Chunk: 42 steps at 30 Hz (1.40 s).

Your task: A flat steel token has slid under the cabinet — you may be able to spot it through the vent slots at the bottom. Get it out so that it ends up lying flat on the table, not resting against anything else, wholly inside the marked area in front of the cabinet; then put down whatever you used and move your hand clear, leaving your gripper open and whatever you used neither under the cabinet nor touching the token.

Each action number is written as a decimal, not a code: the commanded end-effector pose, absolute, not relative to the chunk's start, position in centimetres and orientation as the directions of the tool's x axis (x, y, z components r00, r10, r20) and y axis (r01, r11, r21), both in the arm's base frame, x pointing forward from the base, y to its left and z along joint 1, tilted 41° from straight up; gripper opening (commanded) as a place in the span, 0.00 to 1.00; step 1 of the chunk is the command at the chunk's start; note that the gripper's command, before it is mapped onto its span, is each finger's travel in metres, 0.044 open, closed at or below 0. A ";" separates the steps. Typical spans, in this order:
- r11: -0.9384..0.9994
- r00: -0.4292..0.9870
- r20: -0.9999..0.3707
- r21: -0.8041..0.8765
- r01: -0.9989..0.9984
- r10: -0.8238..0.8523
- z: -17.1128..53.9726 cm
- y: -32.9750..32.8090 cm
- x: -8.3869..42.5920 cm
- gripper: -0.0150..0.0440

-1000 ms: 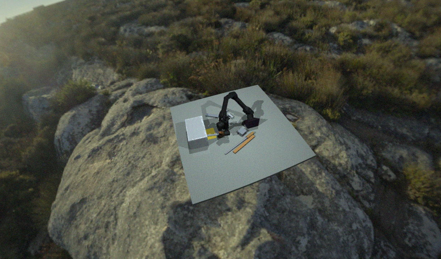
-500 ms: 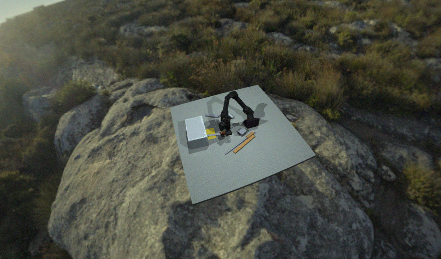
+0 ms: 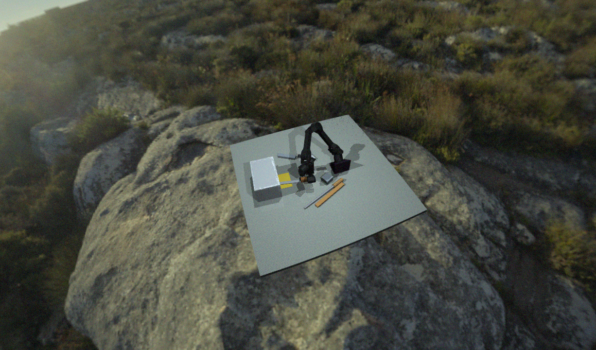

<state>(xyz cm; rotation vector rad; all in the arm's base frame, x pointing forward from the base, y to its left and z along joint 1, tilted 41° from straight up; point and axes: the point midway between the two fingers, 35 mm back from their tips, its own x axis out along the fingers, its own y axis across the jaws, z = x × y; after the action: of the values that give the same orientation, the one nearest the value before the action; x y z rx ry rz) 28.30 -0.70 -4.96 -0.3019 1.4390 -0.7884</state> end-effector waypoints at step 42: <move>0.719 -0.068 -0.765 -0.628 0.296 -0.640 -6.1 1.6 24.3 0.25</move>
<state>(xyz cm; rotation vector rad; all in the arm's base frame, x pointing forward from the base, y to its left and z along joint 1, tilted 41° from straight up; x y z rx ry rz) 24.36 1.11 -5.94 -0.3024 1.4445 -0.7921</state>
